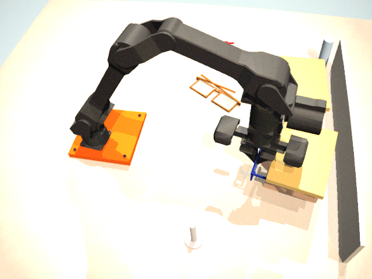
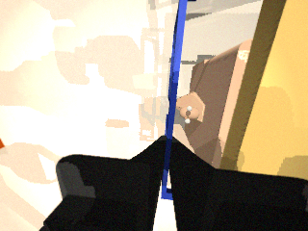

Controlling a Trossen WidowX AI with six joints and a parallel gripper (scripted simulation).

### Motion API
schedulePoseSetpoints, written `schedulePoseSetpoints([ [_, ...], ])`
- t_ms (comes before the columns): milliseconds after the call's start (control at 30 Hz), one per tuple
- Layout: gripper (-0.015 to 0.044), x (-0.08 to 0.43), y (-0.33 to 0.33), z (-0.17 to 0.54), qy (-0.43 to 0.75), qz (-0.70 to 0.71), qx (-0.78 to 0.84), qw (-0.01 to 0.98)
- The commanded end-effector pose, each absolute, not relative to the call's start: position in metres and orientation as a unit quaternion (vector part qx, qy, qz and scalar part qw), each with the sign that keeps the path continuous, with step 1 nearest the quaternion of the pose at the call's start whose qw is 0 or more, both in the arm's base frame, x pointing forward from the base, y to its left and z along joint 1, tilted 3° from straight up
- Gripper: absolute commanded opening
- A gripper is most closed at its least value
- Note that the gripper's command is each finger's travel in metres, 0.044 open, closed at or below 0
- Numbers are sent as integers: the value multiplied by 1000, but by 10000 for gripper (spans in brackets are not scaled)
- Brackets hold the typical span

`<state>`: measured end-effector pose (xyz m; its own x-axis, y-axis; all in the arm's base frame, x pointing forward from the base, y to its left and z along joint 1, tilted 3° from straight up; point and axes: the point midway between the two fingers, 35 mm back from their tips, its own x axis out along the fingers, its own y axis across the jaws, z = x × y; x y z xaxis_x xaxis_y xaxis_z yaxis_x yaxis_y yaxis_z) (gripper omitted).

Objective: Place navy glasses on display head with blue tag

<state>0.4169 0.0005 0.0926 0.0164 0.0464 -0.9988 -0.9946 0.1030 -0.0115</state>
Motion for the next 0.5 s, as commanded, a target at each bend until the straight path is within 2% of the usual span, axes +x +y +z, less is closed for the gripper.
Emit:
schedulePoseSetpoints([
  [0, 0, 417, 0, 90, 510, 482, -467, 539],
  [333, 0, 417, 0, 88, 510, 482, -468, 538],
  [467, 105, 417, 1, 89, 509, 482, -465, 540],
])
